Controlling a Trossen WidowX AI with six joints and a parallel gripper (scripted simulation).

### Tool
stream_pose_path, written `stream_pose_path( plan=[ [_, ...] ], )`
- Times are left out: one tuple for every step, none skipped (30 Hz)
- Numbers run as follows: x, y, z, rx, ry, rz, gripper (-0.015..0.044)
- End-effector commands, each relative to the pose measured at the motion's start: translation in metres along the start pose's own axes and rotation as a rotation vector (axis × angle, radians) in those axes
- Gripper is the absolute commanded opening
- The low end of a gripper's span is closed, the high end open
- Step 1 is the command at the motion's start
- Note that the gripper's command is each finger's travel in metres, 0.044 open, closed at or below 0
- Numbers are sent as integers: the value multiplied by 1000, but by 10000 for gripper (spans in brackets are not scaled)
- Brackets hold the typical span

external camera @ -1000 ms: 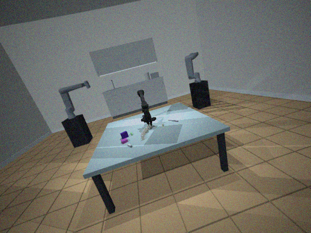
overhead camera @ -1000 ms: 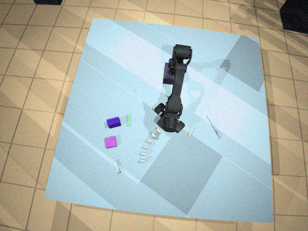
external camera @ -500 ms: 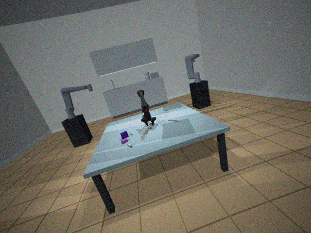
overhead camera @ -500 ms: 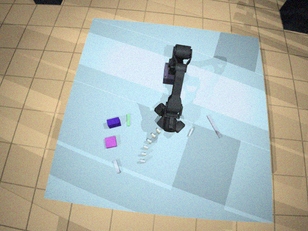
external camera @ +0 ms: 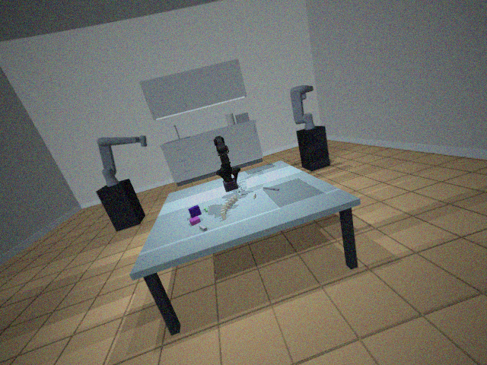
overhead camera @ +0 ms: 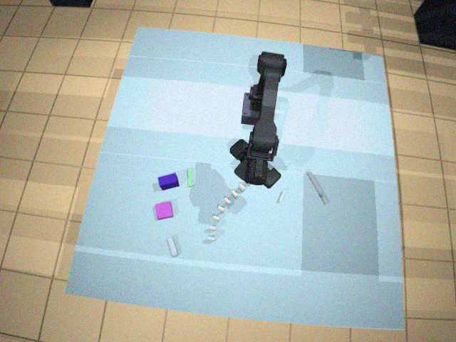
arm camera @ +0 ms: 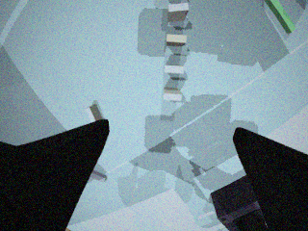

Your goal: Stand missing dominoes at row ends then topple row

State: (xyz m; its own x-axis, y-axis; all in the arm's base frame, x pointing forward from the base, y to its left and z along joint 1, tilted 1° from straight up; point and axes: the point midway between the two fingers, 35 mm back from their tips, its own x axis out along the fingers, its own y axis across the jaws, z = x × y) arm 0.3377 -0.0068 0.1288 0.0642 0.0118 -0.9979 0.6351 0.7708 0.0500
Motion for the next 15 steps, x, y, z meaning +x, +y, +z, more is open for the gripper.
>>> stream_pose_path(
  plan=[
    [-4, -3, -4, -3, 20, -15, 440],
    [-4, -3, -4, -3, 20, -15, 440],
    [-3, -2, -4, -6, 20, -15, 440],
    [-1, 2, -4, -15, 20, -13, 440],
    [2, 8, -4, -31, 20, -11, 440],
    [6, 17, -5, -52, 19, -7, 440],
    [12, 29, -7, -80, 19, -2, 440],
    [19, 43, -9, -113, 18, 3, 440],
    [27, 59, -13, -151, 19, 6, 440],
    [34, 73, -17, -185, 20, 8, 440],
    [40, 85, -21, -213, 20, 9, 440],
    [47, 97, -26, -243, 22, 8, 440],
    [53, 108, -31, -273, 23, 7, 440],
    [60, 120, -37, -304, 24, 6, 440],
    [66, 129, -42, -327, 25, 5, 440]
  ],
)
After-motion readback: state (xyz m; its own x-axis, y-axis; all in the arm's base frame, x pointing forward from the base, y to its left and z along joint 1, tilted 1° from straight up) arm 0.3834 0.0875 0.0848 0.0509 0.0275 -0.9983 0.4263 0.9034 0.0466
